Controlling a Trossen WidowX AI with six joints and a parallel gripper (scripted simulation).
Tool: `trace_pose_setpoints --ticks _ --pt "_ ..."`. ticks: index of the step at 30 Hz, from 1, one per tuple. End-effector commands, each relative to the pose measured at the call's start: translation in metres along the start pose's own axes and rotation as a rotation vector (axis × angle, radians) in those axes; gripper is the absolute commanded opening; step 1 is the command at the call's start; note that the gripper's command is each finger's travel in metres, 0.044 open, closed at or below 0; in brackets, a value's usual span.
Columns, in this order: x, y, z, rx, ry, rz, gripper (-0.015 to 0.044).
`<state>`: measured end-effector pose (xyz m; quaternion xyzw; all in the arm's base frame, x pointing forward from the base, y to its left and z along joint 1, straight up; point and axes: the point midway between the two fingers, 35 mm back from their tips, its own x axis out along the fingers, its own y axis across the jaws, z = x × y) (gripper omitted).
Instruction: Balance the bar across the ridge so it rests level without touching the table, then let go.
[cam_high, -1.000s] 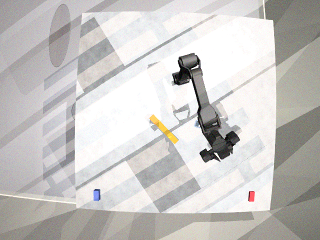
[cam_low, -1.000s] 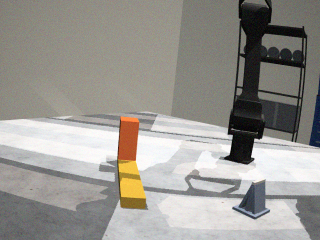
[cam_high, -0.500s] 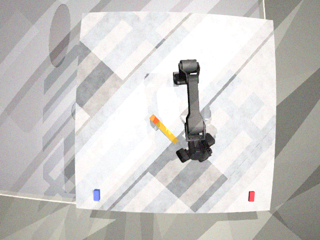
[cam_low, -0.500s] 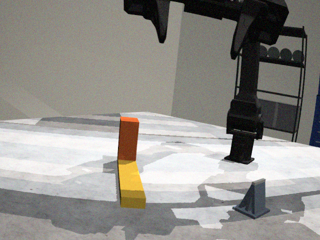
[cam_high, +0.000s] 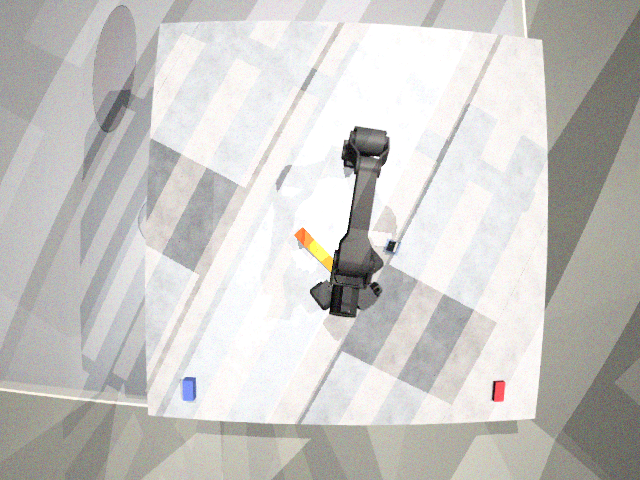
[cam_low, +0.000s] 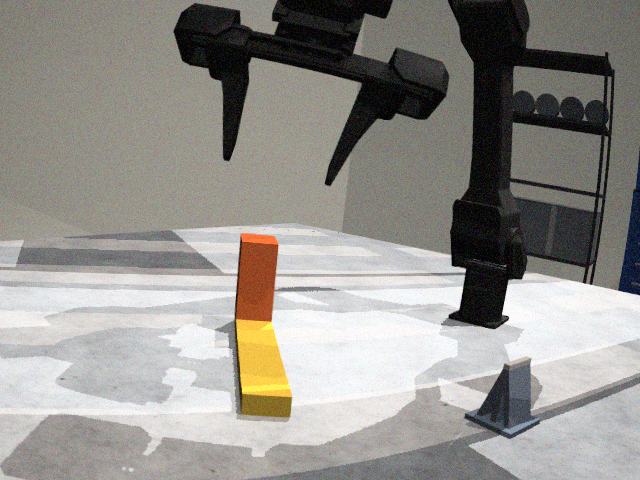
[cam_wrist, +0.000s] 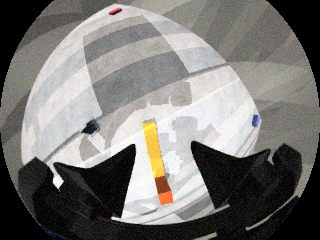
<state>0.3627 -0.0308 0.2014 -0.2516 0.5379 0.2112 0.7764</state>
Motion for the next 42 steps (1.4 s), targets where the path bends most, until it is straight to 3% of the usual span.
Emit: trace_pose_setpoints --ticks 1,8,16,34,42 --pt "-0.003 -0.007 -0.031 -0.040 0.108 0.039 0.0315" --pt "-0.013 -0.011 -0.081 -0.107 0.263 0.147 0.0315" --pt "-0.011 -0.011 -0.086 -0.114 0.277 0.160 0.0315" --pt "0.094 0.004 -0.117 -0.114 0.277 0.160 0.0315" --pt "0.099 0.006 -0.119 -0.114 0.277 0.160 0.0315"
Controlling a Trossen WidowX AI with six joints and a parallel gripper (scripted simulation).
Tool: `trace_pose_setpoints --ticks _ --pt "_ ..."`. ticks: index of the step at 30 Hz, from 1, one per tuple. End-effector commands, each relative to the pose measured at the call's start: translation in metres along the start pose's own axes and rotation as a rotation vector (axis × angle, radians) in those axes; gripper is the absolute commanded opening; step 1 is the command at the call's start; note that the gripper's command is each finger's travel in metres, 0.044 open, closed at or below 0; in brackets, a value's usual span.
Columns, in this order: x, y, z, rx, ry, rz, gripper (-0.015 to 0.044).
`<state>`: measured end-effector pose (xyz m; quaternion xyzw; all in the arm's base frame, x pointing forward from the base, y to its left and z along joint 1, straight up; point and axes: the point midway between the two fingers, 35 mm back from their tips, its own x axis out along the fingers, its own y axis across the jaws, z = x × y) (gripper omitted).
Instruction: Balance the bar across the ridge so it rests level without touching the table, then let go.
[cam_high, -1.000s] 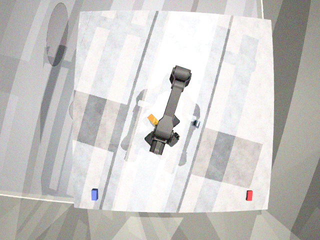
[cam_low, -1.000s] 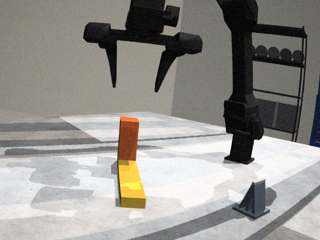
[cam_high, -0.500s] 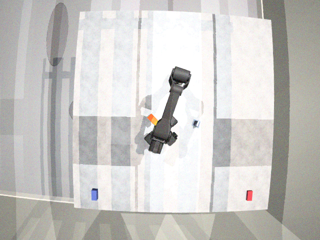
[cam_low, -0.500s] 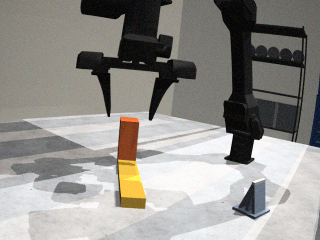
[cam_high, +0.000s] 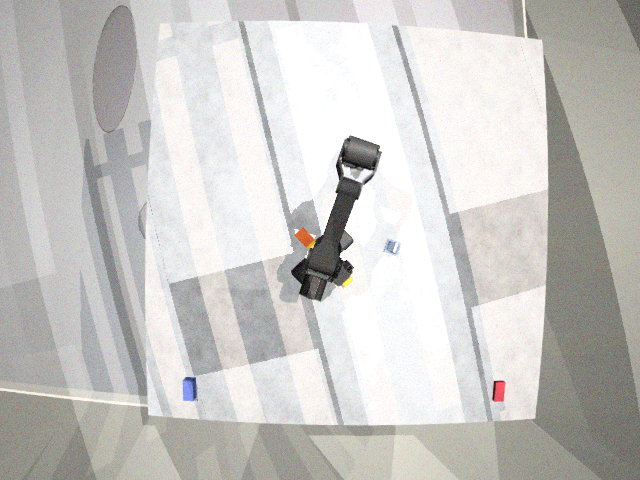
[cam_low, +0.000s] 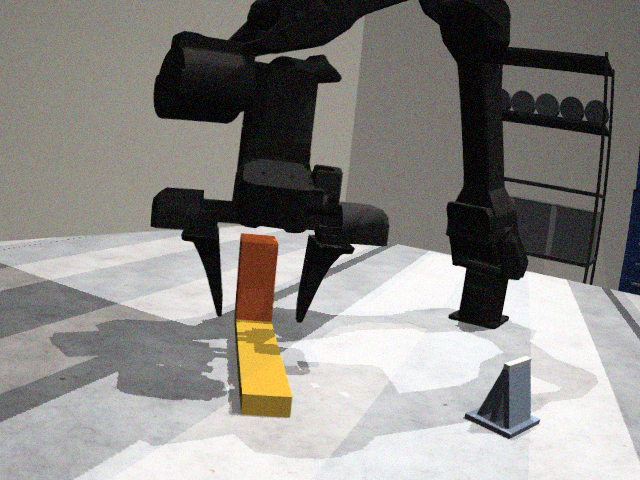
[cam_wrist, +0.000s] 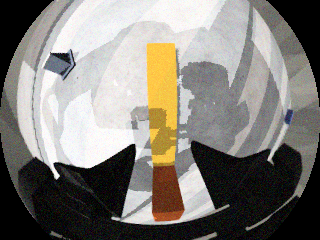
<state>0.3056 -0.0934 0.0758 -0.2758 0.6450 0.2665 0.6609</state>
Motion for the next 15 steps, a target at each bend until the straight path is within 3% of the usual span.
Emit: trace_pose_setpoints --ticks 1,15 --pt "0.004 -0.001 -0.001 -0.003 0.003 -0.004 0.0315" --pt "0.026 -0.001 -0.001 -0.003 0.003 -0.004 0.0315"
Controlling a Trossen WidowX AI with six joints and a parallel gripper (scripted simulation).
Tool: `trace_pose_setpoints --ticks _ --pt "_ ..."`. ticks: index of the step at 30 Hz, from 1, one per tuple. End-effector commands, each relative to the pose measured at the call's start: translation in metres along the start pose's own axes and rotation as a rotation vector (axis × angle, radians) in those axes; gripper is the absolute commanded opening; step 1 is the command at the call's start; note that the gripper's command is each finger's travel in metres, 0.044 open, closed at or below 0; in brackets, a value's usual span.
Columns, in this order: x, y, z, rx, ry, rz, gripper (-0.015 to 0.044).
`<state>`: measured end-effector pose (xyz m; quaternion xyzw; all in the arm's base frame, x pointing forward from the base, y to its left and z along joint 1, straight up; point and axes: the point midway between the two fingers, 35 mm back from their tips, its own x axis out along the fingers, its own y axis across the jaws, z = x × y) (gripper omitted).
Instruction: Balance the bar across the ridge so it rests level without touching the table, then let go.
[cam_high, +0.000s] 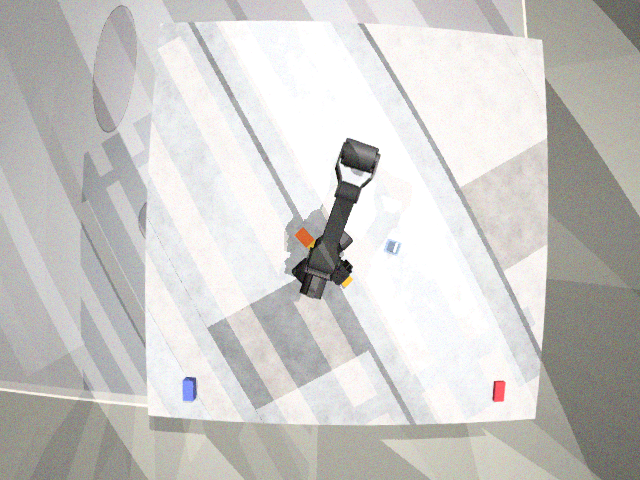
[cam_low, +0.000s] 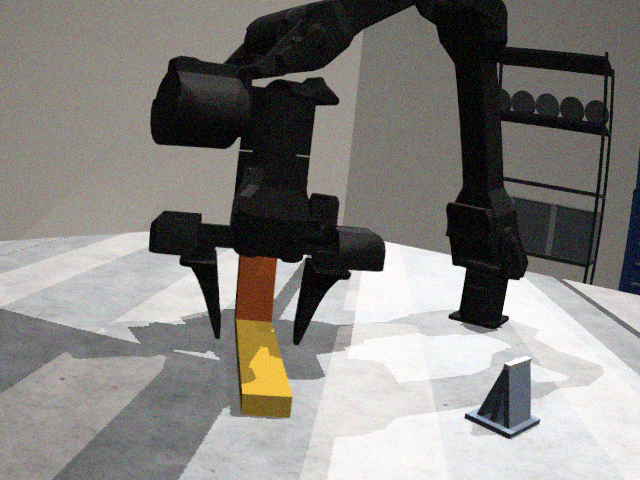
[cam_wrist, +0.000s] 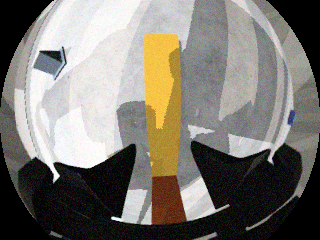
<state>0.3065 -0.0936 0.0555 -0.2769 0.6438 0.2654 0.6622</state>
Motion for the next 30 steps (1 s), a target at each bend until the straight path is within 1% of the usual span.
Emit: trace_pose_setpoints --ticks 1,14,20,28,30 --pt "0.0070 -0.0001 -0.0008 -0.003 0.005 0.000 0.0315" --pt "0.0073 -0.0001 -0.0008 -0.003 0.005 0.000 0.0315" --pt "0.0069 0.0007 -0.0004 0.000 0.002 0.004 0.0157" --pt "0.0069 0.0007 -0.0004 0.000 0.002 0.004 0.0104" --pt "0.0053 0.0004 -0.0002 0.000 0.002 0.004 0.0052"
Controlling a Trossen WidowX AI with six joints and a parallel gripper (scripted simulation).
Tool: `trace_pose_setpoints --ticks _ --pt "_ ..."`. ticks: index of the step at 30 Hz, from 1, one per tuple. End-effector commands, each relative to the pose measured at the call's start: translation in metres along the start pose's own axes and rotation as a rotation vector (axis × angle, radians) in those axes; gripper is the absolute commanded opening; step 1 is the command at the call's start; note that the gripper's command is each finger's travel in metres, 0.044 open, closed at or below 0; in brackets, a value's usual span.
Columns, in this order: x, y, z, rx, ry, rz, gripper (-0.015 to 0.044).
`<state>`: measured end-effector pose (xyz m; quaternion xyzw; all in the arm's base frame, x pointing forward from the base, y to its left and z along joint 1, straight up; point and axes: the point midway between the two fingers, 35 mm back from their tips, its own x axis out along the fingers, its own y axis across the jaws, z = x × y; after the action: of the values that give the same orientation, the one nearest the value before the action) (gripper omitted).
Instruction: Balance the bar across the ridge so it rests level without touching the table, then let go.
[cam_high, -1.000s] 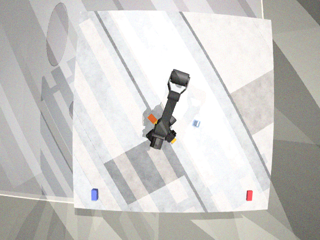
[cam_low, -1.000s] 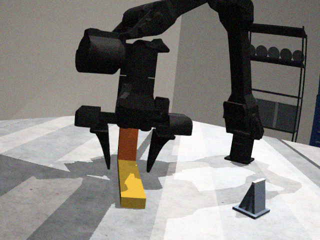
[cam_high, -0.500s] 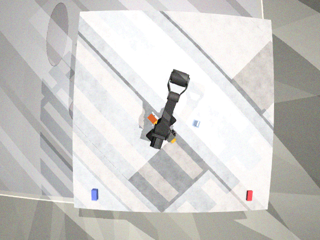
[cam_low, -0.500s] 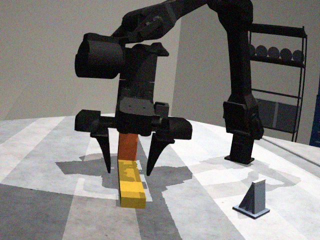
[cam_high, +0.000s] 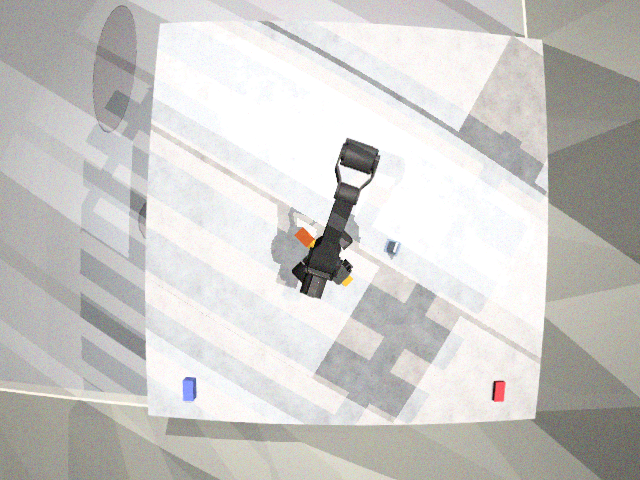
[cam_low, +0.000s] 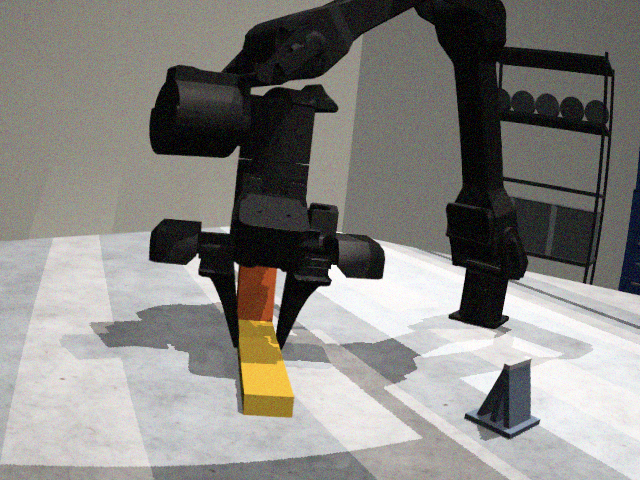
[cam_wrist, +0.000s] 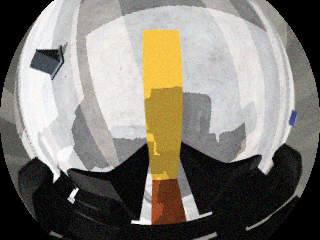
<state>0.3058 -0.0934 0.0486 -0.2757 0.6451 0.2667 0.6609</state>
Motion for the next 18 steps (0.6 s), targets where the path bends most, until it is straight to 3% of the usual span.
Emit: trace_pose_setpoints --ticks 1,2,18 --pt "-0.004 -0.001 0.000 0.000 0.000 -0.001 0.0025" --pt "-0.006 -0.001 0.001 0.000 0.000 -0.001 0.0000" --pt "-0.046 -0.004 0.002 -0.001 0.001 -0.003 0.0000"
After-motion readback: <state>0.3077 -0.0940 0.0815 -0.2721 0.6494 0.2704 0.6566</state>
